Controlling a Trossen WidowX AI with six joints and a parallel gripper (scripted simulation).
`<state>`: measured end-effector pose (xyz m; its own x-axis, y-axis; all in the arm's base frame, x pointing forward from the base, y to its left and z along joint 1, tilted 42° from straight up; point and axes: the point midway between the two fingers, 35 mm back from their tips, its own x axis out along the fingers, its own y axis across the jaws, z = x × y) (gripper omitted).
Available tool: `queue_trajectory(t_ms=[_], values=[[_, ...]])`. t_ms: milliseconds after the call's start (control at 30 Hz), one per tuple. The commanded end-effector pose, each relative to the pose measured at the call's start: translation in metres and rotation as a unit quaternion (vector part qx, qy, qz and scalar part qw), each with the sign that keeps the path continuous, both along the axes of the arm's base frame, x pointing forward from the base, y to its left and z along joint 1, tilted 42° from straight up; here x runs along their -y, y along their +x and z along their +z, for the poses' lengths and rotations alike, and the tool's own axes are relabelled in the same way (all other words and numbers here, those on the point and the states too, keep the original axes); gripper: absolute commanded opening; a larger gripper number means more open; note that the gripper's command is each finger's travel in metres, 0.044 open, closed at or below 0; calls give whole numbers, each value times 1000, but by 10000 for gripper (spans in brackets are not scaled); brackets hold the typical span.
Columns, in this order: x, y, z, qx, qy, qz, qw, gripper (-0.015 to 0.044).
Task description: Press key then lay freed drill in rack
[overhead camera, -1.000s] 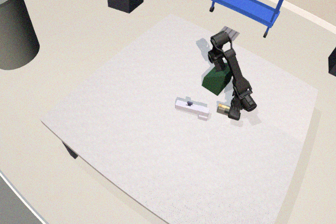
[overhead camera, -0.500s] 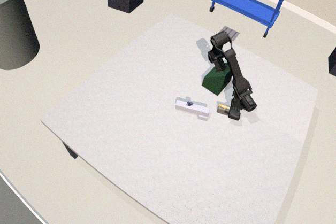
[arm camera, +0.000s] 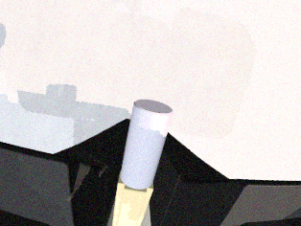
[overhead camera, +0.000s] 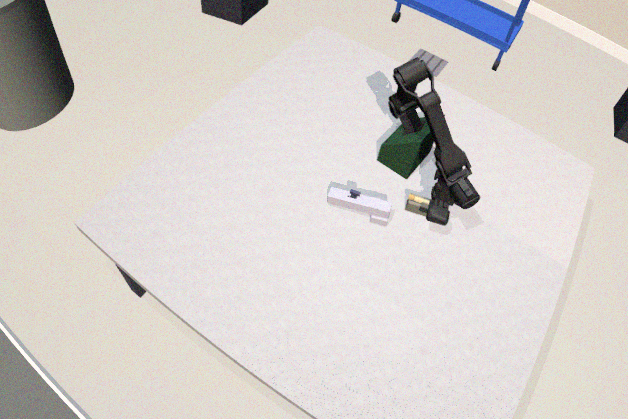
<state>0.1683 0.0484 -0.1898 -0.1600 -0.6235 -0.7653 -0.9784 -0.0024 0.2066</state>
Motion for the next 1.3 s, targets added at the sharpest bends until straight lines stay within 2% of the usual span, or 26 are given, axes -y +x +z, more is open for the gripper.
queue_trajectory(t_ms=[0,900,1267], values=[[8,-2,-2,-3,-7,-1,1000,0],[8,-2,-2,-3,-7,-1,1000,0],[0,0,0,0,0,0,1000,289]])
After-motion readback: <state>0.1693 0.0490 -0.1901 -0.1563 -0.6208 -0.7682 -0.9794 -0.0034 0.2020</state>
